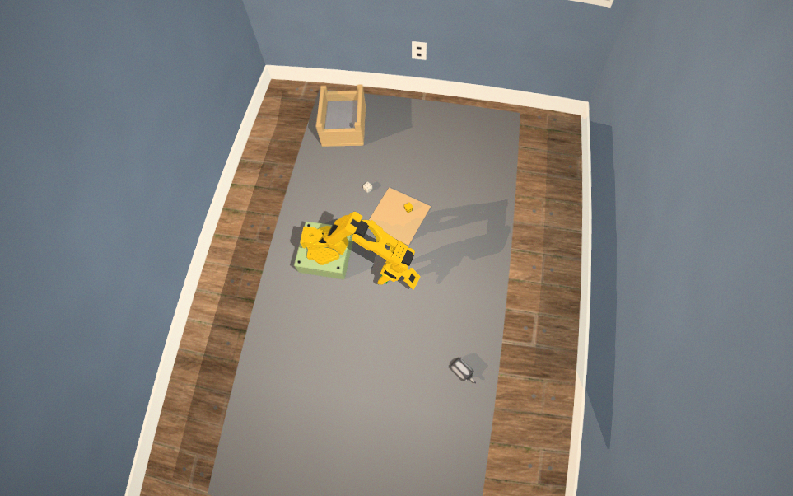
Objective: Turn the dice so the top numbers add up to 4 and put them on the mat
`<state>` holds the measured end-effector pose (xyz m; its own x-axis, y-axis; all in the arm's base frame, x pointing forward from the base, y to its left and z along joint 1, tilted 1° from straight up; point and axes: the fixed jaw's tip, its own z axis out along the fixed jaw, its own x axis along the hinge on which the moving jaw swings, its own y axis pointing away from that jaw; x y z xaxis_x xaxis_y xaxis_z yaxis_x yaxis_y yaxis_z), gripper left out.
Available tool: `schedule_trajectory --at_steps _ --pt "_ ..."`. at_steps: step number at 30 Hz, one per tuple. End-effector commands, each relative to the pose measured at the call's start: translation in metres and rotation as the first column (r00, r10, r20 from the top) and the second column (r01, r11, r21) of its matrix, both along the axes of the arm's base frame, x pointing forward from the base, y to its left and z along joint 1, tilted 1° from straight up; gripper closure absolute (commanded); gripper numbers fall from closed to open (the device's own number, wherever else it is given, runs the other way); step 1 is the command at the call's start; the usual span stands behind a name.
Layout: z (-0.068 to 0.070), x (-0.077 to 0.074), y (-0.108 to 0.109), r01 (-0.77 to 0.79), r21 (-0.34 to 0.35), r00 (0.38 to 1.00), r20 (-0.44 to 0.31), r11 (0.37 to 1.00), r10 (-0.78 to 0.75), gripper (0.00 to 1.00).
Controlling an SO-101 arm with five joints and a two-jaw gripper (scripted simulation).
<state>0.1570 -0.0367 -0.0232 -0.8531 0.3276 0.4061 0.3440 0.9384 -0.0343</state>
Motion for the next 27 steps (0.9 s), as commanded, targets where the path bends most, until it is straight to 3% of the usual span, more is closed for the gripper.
schedule_trajectory --at_steps 1,13,27 --pt "-0.006 0.003 0.001 0.001 -0.005 1.000 0.006 1.000 -0.001 0.72" --pt "-0.020 0.002 0.001 0.001 -0.005 1.000 0.006 1.000 -0.001 0.72" --pt "-0.026 0.002 0.001 0.001 -0.005 1.000 0.006 1.000 -0.001 0.72"
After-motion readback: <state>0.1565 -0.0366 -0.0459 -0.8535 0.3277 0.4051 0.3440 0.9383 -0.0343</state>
